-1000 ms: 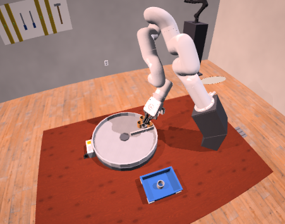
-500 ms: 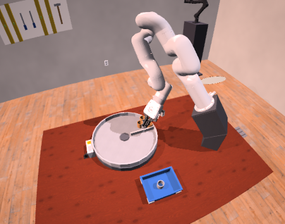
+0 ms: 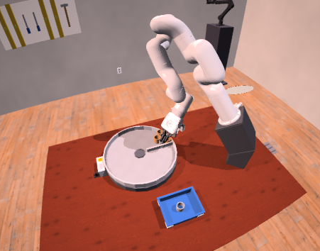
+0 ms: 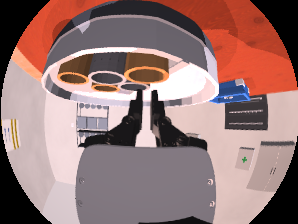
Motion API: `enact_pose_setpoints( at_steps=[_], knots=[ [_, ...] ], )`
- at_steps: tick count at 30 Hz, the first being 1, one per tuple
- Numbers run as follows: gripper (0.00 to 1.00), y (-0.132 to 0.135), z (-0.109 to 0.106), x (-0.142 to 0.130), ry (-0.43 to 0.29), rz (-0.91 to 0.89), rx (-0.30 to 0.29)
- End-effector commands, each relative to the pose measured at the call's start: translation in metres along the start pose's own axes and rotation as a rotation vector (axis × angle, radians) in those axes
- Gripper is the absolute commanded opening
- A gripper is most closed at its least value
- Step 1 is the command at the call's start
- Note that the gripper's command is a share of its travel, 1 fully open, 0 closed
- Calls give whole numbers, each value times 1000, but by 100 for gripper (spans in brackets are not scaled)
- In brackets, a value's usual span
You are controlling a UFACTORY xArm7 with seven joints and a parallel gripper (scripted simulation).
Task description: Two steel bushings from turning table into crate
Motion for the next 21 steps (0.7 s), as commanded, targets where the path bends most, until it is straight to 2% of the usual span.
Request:
enact_pose_setpoints(
  at_steps=[1, 19, 20, 21],
  knots=[
    [10, 1, 2, 2, 0, 0, 0],
    [10, 2, 8, 6, 0, 0, 0],
    [0, 2, 8, 6, 0, 0, 0],
    [0, 2, 8, 6, 0, 0, 0]
  ],
)
Point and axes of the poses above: the point where the finger pads meet when closed, its own z axis out along the fingers, its own y axis across the jaws, x = y × z, the point moved 6 cm from there along -z, back along the fingers, and after that the axes turned 13 degrees about -z, right-handed, at the moved point
